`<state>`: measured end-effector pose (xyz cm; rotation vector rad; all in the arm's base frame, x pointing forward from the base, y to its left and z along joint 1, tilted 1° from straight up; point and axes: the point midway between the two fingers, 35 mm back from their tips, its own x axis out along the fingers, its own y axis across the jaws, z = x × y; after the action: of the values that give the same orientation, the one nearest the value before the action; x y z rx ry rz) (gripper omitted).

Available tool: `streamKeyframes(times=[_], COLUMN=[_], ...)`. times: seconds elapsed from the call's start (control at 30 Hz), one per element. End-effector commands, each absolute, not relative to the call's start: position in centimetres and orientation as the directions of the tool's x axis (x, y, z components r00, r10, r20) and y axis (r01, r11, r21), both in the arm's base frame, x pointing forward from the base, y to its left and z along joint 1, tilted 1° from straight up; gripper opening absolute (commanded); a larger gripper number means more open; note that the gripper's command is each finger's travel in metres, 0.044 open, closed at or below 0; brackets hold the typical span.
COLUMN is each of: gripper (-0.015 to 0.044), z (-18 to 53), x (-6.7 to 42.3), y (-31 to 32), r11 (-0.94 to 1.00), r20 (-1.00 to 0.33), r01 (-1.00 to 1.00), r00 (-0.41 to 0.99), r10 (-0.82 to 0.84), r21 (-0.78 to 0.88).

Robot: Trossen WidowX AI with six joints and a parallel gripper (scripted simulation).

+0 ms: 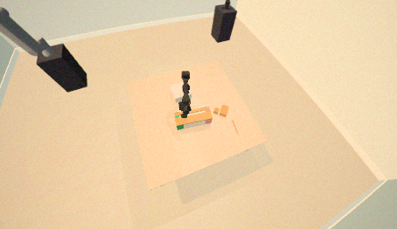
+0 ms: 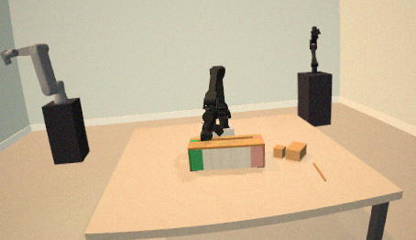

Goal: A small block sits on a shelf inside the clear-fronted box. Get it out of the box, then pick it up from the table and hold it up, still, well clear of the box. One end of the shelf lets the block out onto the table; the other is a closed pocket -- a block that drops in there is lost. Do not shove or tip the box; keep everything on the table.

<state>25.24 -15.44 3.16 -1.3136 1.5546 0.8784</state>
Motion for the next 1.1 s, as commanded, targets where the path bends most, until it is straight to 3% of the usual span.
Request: streamKeyframes(times=[0.0,0.17,0.3,0.43,0.63,0.73,0.9,1.07], gripper=[0.0400,0.0400,0.0400,0.0295,0.0285,0.0285,0.0285,0.0285], z=[4.6,9.3,9.2,9.3,9.5,10.8,10.7,10.6], x=[25.4,25.2,25.5,25.1,24.1,25.0,24.4,23.8], y=[-15.5,-15.2,-15.3,-16.0,-17.6,-17.9,-18.4,-19.0], r11=[0.181,0.185,0.180,0.432,0.878,0.886,0.968,0.799], r20=[-0.936,-0.936,-0.935,-0.944,-0.959,-0.952,-0.956,-0.958], r01=[-0.983,-0.982,-0.983,-0.890,-0.392,-0.348,0.132,0.600], r00=[-0.037,-0.037,-0.023,-0.005,0.047,0.148,0.174,0.205], r10=[-0.350,-0.350,-0.355,-0.330,-0.278,-0.269,-0.235,-0.203], r21=[-0.029,-0.030,-0.044,-0.146,-0.274,-0.305,-0.214,-0.041])
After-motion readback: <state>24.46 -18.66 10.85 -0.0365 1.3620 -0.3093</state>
